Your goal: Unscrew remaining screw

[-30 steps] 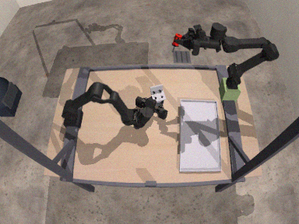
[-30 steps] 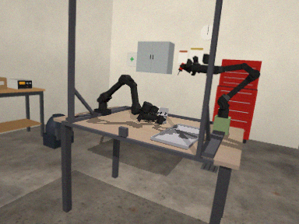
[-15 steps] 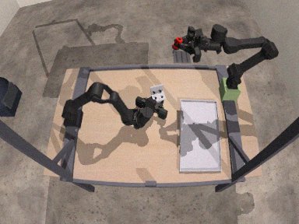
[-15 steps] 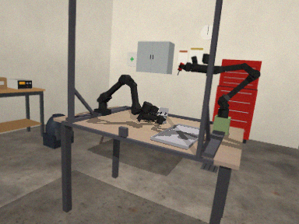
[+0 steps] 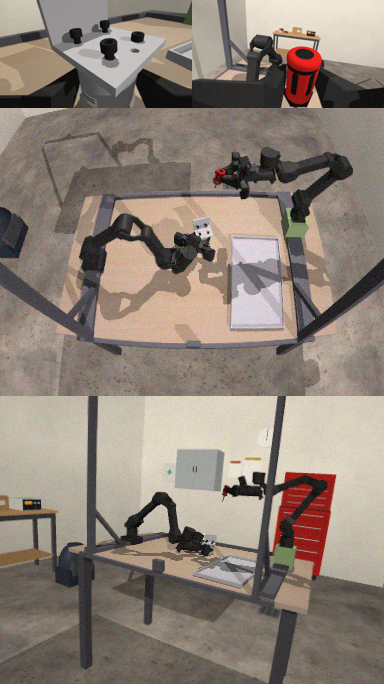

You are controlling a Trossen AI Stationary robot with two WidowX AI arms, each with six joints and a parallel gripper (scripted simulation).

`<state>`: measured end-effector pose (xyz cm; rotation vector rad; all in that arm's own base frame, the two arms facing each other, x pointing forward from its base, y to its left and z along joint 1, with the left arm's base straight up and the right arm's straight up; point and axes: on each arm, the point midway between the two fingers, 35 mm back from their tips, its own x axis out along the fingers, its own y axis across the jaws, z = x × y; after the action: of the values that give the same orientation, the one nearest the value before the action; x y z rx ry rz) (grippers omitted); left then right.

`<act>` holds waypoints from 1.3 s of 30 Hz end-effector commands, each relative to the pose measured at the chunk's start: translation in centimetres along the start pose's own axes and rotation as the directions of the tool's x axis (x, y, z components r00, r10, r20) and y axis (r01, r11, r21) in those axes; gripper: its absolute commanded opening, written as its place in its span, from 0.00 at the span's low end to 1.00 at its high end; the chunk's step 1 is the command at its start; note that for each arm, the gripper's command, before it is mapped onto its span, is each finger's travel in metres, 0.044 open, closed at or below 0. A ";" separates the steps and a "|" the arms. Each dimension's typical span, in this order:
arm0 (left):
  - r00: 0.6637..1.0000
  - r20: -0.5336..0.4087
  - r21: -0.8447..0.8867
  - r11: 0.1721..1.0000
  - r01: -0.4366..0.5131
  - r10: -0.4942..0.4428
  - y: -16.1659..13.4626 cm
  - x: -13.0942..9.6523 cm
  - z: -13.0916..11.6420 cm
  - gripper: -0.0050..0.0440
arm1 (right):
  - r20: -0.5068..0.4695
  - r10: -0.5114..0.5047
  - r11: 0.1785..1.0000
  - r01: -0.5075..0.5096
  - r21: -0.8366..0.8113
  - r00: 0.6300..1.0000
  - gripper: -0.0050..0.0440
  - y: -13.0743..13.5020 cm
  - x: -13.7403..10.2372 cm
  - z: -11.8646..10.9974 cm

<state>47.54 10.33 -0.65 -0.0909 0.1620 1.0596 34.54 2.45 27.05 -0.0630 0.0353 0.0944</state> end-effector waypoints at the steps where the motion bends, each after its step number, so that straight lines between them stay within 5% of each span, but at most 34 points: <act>1: 1.000 0.013 -0.025 1.000 0.002 -0.001 -0.3 0.2 1.1 0.60 | 0.033 0.017 1.000 -0.017 -0.003 0.999 0.38 0.2 1.4 0.6; 5: 1.000 0.013 -0.025 1.000 0.002 -0.001 -0.3 0.2 1.1 0.60 | 0.039 0.017 1.000 -0.017 -0.003 0.999 0.38 0.2 1.4 0.9; 17: 1.000 0.013 -0.025 1.000 0.002 -0.001 -0.3 0.2 1.1 0.60 | -0.062 0.077 0.997 -0.076 0.006 0.995 0.38 1.4 4.2 -6.6; 22: 1.000 0.013 -0.025 1.000 0.002 -0.001 -0.3 0.2 1.1 0.60 | -0.041 0.075 0.997 -0.075 0.004 0.996 0.38 1.3 4.5 -5.7; 34: 1.000 0.013 -0.025 1.000 0.002 -0.001 -0.3 0.2 1.1 0.60 | -0.136 0.135 0.991 -0.133 0.023 0.981 0.38 2.5 5.3 -13.1; 39: 1.000 0.013 -0.025 1.000 0.002 -0.001 -0.3 0.2 1.1 0.60 | -0.119 0.134 0.991 -0.132 0.020 0.984 0.38 2.5 5.7 -12.5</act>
<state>47.54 10.33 -0.65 -0.0909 0.1620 1.0596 38.97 4.45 12.89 -0.0514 0.2092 0.2171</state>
